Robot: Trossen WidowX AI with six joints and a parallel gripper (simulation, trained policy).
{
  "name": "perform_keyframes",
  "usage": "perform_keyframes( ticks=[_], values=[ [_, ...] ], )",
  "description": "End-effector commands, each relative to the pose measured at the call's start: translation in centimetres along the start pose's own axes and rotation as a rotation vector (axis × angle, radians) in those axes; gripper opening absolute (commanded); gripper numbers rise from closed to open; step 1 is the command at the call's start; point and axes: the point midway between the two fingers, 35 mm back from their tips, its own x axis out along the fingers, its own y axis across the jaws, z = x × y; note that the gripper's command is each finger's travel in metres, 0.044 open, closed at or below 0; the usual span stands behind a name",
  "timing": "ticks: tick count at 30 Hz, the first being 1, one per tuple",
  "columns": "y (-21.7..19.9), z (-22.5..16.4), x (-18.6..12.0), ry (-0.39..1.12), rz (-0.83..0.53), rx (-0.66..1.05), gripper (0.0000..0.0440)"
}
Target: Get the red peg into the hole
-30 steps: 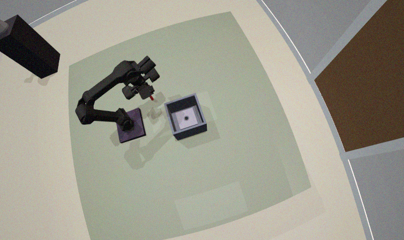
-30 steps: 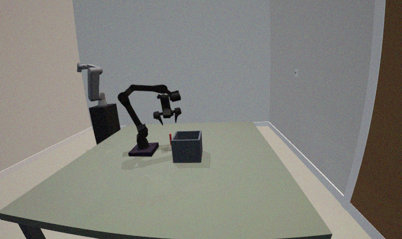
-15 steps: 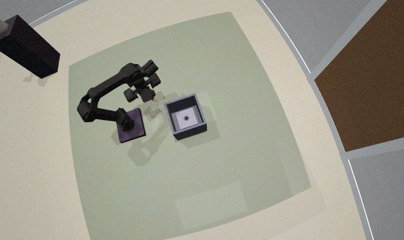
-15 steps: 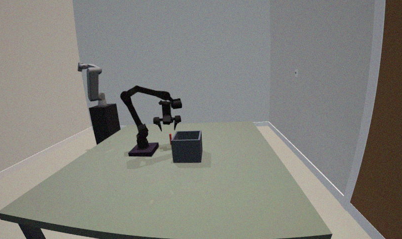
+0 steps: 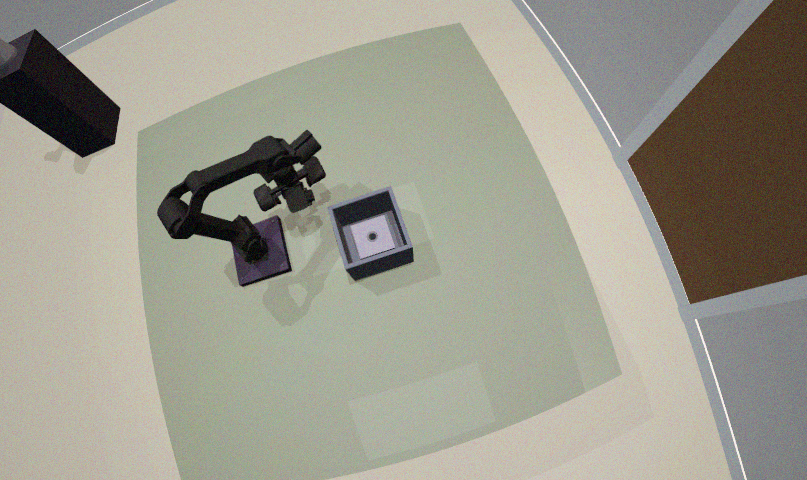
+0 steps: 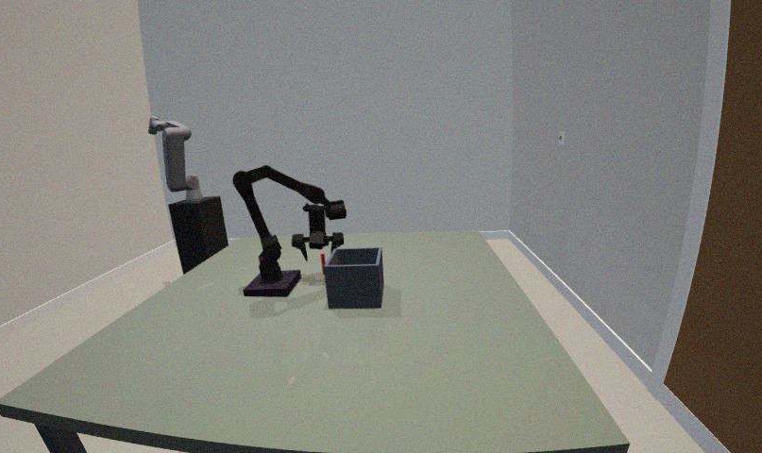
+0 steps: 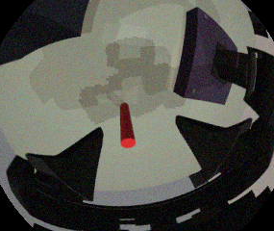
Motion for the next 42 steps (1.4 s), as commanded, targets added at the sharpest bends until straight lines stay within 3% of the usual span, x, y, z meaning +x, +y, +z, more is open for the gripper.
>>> perform_keyframes(
  ticks=[1,5,19,29,42],
  values=[
    [0.0,0.4,1.1,-0.016,-0.005,0.017,0.0430],
    [0.3,0.4,1.9,-0.020,0.004,0.014,0.0364],
    [2.1,-0.1,2.7,-0.012,0.031,-0.045,0.0005],
    [3.9,-1.3,-0.5,0.062,0.143,-0.048,0.0000],
    [5.6,-1.1,-6.9,0.078,0.317,-0.085,0.0000]
  ],
)
